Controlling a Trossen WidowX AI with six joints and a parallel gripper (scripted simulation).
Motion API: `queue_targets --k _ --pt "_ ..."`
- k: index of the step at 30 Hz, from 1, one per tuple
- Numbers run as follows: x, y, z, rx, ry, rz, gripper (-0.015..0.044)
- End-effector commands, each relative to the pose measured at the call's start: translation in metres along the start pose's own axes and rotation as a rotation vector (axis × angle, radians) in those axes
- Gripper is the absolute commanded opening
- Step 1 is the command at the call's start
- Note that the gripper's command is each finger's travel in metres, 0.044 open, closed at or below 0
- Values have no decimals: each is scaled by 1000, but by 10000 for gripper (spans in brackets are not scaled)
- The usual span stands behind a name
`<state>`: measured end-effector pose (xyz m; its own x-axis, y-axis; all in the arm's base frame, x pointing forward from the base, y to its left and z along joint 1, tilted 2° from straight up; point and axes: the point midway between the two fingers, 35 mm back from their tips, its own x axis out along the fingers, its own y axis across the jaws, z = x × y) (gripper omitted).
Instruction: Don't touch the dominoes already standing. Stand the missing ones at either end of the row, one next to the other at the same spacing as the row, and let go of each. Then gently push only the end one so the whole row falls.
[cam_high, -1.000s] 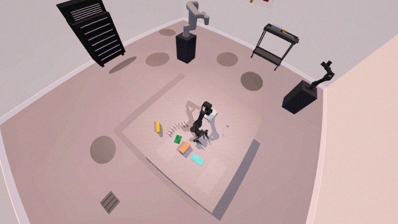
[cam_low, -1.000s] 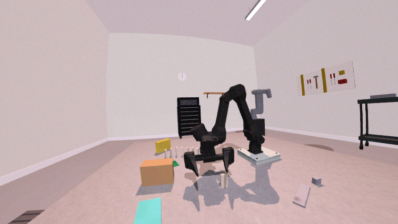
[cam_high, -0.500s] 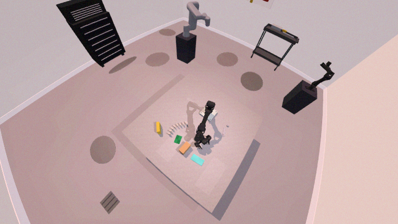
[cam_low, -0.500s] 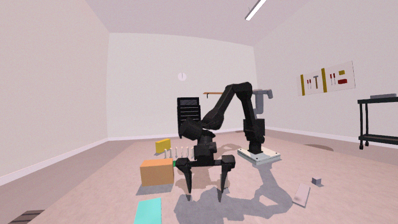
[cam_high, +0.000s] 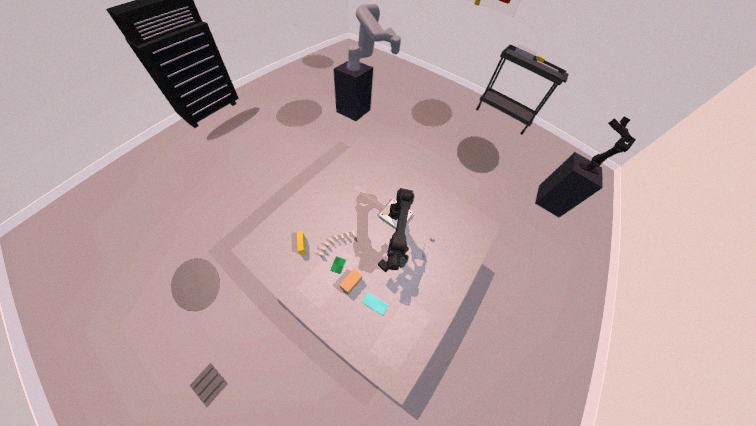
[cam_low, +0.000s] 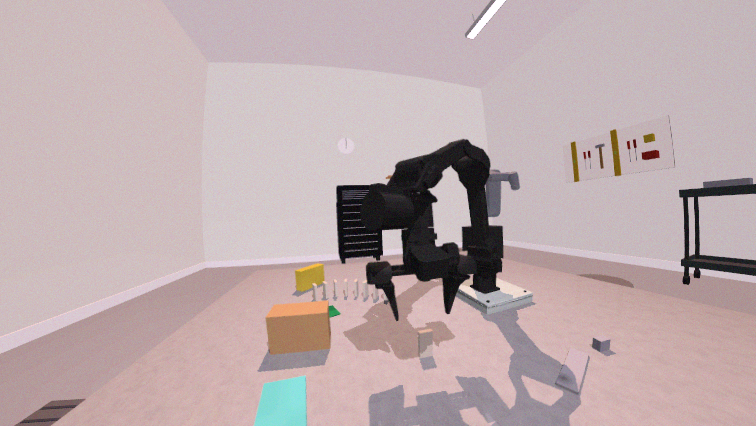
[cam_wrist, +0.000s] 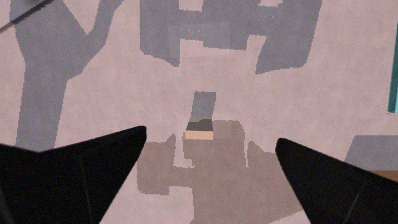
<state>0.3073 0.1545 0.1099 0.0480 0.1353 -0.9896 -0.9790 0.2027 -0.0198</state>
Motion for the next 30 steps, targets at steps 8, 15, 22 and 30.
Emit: queue_targets --k 8,15,22,30 --pt "-7 8 -9 -59 84 -4 440" --pt "44 8 -14 -59 84 -4 440" --pt "51 9 -14 -59 84 -4 440" --pt "60 9 -15 -59 84 -4 414"
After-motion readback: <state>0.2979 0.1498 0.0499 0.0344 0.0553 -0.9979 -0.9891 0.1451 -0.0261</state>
